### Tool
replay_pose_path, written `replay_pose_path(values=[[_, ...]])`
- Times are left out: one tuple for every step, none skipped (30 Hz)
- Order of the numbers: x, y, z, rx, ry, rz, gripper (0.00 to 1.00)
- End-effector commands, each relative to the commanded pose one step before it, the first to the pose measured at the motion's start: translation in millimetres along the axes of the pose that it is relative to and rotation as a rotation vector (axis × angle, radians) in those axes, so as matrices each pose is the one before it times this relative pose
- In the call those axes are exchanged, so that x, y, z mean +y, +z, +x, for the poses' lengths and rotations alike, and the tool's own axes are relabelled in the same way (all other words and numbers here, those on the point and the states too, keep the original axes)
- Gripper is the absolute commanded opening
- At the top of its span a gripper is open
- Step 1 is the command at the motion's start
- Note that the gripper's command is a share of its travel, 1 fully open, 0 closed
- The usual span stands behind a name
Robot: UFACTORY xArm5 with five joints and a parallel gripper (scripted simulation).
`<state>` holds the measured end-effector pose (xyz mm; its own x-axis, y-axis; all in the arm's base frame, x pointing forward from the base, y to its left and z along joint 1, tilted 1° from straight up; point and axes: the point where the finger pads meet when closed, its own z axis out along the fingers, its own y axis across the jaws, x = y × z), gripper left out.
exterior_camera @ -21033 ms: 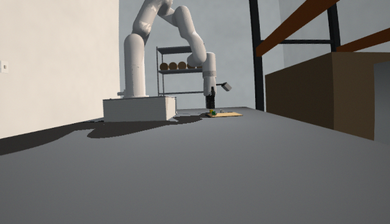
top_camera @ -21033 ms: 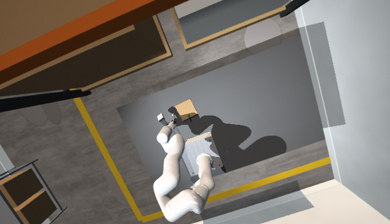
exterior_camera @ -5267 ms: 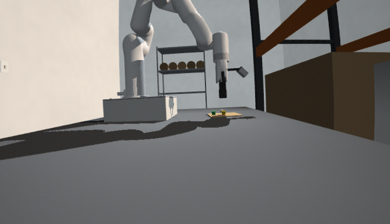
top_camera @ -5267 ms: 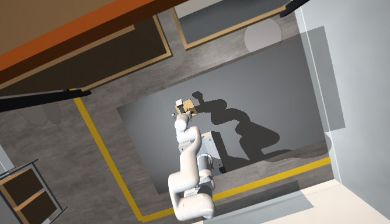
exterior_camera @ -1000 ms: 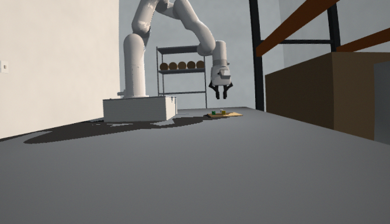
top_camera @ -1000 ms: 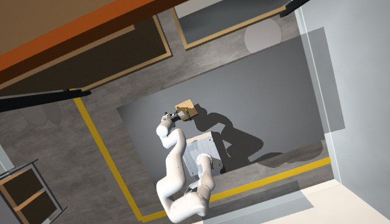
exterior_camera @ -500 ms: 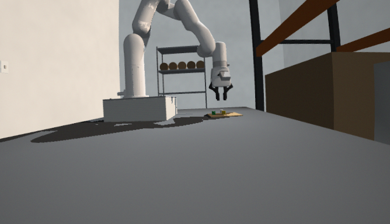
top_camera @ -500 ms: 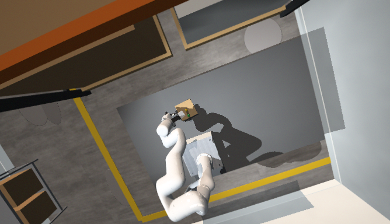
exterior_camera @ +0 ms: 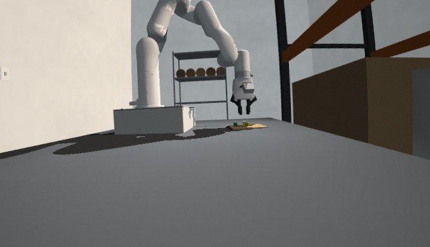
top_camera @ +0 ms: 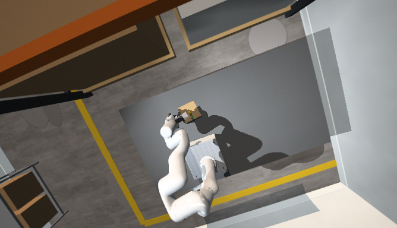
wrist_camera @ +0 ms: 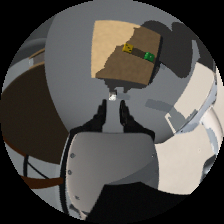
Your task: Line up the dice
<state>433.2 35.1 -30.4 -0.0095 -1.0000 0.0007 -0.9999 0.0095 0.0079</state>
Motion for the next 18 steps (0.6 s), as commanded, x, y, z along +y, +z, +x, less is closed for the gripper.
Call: replay_pose_path(values=[[-1.57, 6.22, -0.41, -0.00034, 0.00004, 0.00368, 0.31], [0.02, 1.53, -0.06, 0.00000, 0.00000, 0.00000, 0.31], [-0.01, 1.47, -0.06, 0.00000, 0.00000, 0.00000, 0.31], [-0.01, 1.43, -0.06, 0.00000, 0.00000, 0.00000, 0.31], [0.00, 0.00, 0.00, 0.00000, 0.00000, 0.00000, 0.31], [0.00, 0.00, 0.00, 0.00000, 0.00000, 0.00000, 0.31], [0.00, 1.38, -0.05, 0.00000, 0.00000, 0.00000, 0.31], [0.00, 1.33, -0.05, 0.00000, 0.00000, 0.00000, 0.31], [0.01, 1.28, -0.05, 0.00000, 0.00000, 0.00000, 0.31], [0.01, 1.22, -0.05, 0.00000, 0.00000, 0.00000, 0.31], [0.00, 1.14, -0.04, 0.00000, 0.00000, 0.00000, 0.31], [-0.01, 1.06, -0.04, 0.00000, 0.00000, 0.00000, 0.31], [0.00, 0.99, -0.04, 0.00000, 0.00000, 0.00000, 0.31], [0.00, 0.91, -0.04, 0.00000, 0.00000, 0.00000, 0.31], [0.00, 0.84, -0.03, 0.00000, 0.00000, 0.00000, 0.31], [0.00, 0.76, -0.03, 0.00000, 0.00000, 0.00000, 0.31], [0.00, 0.68, -0.03, 0.00000, 0.00000, 0.00000, 0.31], [0.00, 0.60, -0.02, 0.00000, 0.00000, 0.00000, 0.31]])
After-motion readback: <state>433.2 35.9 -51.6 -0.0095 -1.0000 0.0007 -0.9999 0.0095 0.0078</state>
